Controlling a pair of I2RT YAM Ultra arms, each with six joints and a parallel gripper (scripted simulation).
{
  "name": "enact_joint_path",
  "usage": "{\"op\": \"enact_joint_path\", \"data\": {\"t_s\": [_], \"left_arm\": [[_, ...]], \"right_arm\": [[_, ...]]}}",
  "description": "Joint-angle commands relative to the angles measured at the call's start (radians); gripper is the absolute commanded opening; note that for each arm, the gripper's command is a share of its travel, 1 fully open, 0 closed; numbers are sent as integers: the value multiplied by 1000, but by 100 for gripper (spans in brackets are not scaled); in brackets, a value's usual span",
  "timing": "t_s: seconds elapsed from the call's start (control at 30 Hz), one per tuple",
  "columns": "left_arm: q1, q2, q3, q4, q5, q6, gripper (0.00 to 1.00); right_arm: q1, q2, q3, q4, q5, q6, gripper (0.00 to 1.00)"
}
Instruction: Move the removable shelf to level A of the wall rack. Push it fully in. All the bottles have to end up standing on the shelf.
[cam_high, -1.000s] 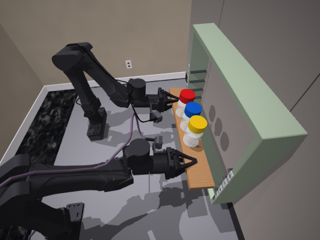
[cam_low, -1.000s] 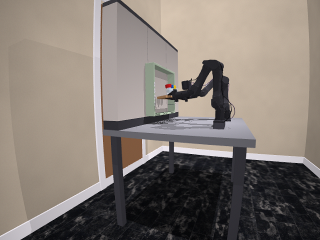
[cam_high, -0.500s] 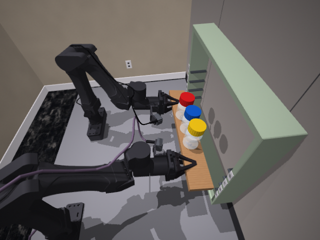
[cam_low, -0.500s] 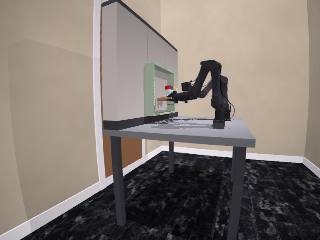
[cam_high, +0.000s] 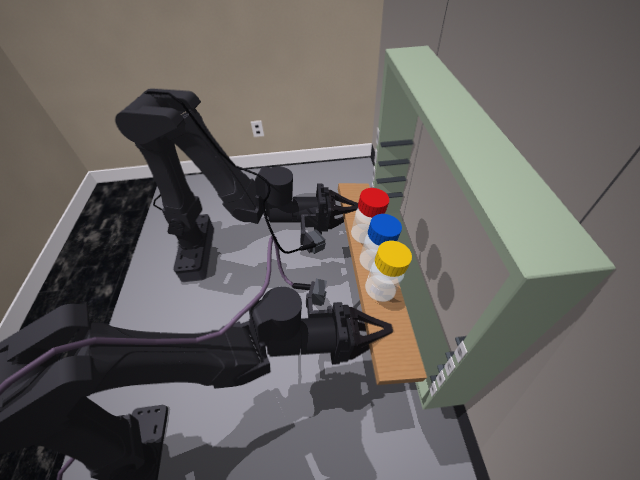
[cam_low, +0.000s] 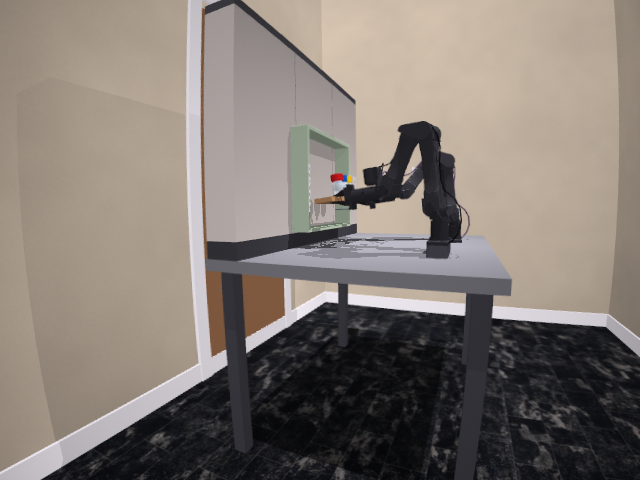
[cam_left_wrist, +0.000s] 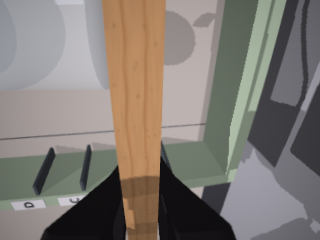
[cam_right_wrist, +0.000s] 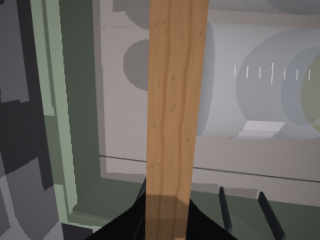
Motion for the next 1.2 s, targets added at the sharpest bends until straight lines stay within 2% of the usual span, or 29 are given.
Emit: {"op": "enact_joint_path", "data": {"t_s": [0.0, 0.67, 1.17], "left_arm": [[1, -8, 1, 120, -14, 35, 0], [1, 53, -17, 198, -14, 35, 0], [20, 102, 42, 192, 4, 39, 0]], "right_arm": [[-1, -8, -1, 129, 11, -31, 0], [-1, 34, -29, 199, 11, -30, 0], [-21, 86, 27, 198, -7, -34, 0]]}}
